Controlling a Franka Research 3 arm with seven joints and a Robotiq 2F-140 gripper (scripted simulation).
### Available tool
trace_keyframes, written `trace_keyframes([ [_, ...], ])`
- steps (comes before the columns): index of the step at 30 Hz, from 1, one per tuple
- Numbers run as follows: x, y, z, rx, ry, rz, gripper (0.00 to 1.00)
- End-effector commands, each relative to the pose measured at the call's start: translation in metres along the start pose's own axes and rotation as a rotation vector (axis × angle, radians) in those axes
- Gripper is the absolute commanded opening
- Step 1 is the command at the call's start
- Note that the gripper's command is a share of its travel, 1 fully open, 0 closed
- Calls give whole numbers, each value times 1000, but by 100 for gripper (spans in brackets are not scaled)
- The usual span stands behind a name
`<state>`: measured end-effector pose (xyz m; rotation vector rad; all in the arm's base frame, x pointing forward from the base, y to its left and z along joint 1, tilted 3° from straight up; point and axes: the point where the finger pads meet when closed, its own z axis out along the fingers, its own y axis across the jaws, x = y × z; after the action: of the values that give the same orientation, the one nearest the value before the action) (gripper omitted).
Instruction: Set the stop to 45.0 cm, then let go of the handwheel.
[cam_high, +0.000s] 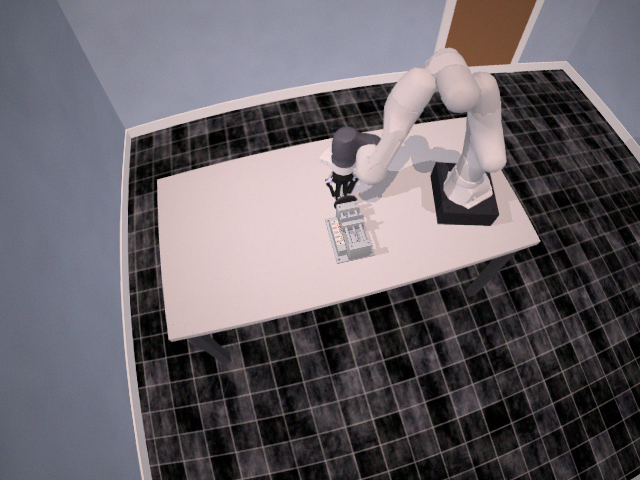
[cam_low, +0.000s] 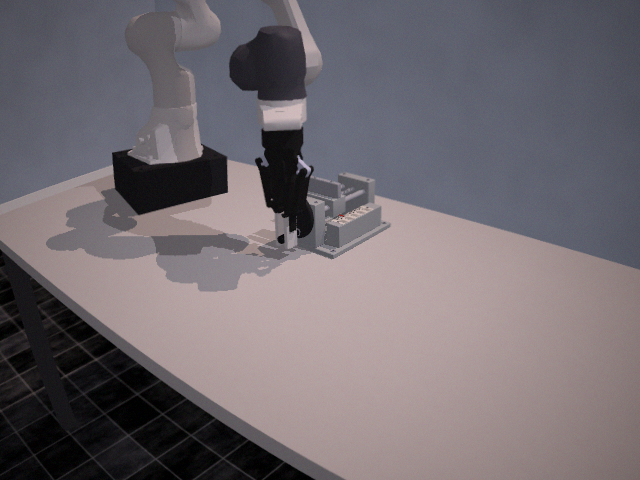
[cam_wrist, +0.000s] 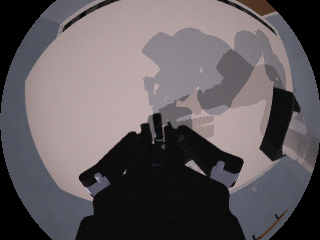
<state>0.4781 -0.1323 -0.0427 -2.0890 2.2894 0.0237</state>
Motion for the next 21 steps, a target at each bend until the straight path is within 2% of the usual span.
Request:
trace_keyframes([
  [1,0,6,2,-6,-2,-4,4],
  [21,0,21,1,-6,-2,-4,4],
])
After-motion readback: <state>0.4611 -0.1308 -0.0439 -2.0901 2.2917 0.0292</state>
